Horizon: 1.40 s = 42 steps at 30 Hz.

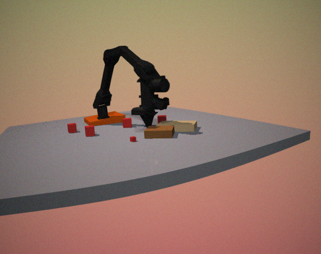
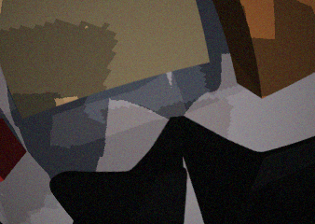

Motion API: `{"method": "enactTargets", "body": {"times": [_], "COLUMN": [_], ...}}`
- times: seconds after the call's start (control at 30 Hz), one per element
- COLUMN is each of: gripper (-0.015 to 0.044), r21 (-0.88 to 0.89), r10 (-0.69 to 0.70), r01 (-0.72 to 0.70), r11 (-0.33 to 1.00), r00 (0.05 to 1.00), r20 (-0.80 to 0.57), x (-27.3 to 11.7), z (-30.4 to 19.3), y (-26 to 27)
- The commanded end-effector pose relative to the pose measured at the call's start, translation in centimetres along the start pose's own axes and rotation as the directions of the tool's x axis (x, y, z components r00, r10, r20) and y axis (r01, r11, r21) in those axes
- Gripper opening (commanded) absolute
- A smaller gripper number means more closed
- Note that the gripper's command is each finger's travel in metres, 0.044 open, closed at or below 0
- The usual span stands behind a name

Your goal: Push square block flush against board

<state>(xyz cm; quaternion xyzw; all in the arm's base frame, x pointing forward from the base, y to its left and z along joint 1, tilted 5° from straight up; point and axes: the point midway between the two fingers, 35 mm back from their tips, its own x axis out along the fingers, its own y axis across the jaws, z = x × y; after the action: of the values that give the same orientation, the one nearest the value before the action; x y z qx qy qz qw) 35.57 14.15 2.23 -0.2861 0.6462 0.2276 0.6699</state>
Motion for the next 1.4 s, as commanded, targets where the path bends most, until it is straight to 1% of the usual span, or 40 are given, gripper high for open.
{"method": "enactTargets", "body": {"times": [0.0,0.3,0.37,0.43,0.47,0.67,0.83,1.0,1.17,1.37], "gripper": [0.0000,0.0000,0.0000,0.0000,0.0000,0.0000,0.0000,0.0000,0.0000,0.0000], "r21": [-0.005,-0.005,-0.001,-0.004,-0.005,0.001,0.147,0.314,0.471,0.640], "r10": [0.001,0.001,0.000,0.001,0.001,0.002,0.003,0.005,0.007,0.008], "r01": [-0.001,-0.001,0.000,-0.001,-0.001,-0.002,-0.004,-0.006,-0.008,-0.010], "r11": [1.000,1.000,1.000,1.000,1.000,1.000,0.989,0.950,0.882,0.768], "r00": [1.000,1.000,1.000,1.000,1.000,1.000,1.000,1.000,1.000,1.000], "r20": [0.003,0.002,-0.001,0.001,0.002,0.002,0.003,0.004,0.005,0.006], "x": [0.0,0.1,-1.1,-4.1,-5.1,-5.4,-5.4,-5.4,-5.5,-5.5], "z": [-0.6,-2.0,-1.5,-1.5,-1.6,-1.6,-0.8,0.0,0.8,1.6], "y": [0.0,0.1,0.0,0.0,0.0,0.1,1.2,2.6,4.0,5.7]}}
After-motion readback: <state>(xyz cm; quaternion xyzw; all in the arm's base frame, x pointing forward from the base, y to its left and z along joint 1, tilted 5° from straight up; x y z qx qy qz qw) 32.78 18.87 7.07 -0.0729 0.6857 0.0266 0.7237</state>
